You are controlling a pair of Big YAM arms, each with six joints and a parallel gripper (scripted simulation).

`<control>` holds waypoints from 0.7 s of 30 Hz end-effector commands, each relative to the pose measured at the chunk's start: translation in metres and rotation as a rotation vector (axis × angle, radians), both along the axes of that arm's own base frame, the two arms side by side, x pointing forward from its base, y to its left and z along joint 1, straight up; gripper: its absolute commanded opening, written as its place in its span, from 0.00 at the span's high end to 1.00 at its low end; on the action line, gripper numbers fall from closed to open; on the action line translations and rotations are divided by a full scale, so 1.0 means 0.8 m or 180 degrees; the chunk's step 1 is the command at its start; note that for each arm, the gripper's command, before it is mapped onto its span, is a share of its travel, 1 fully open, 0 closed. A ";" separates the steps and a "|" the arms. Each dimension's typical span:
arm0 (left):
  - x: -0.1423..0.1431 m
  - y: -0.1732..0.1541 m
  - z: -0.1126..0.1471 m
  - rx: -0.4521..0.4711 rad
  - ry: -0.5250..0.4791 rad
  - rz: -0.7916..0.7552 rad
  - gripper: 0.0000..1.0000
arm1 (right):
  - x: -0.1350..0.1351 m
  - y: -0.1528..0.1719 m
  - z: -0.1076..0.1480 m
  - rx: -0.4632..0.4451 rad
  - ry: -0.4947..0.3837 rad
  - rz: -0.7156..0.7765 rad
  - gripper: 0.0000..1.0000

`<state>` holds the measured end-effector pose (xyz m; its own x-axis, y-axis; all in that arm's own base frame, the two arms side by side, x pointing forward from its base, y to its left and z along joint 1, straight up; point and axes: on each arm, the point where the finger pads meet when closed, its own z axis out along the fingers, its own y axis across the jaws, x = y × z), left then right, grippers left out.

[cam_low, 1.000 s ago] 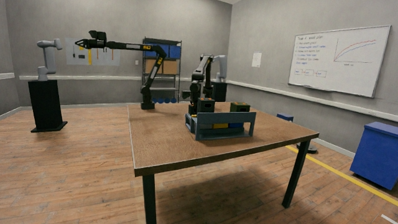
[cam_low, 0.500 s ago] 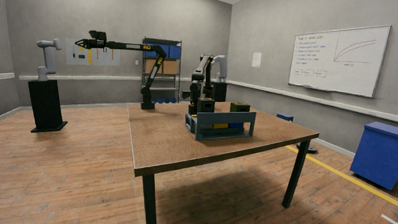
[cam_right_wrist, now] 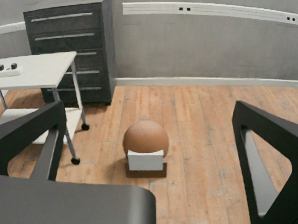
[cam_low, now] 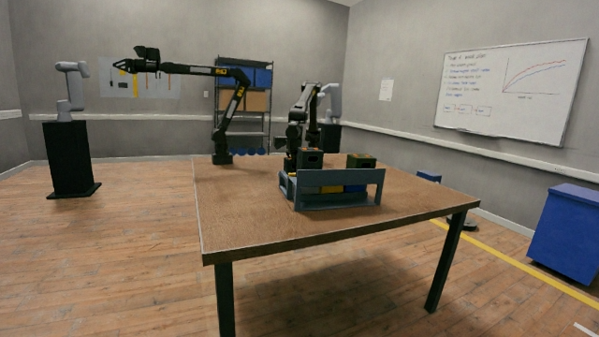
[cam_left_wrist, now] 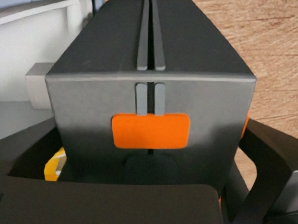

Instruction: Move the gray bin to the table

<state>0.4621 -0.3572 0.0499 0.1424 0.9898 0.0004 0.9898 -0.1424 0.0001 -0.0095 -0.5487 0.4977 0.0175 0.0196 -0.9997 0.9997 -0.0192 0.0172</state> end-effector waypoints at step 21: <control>0.014 -0.020 0.057 -0.0130 -0.0148 -0.0031 1.00 | -0.005 0.005 0.003 -0.0062 0.0056 -0.0018 0.00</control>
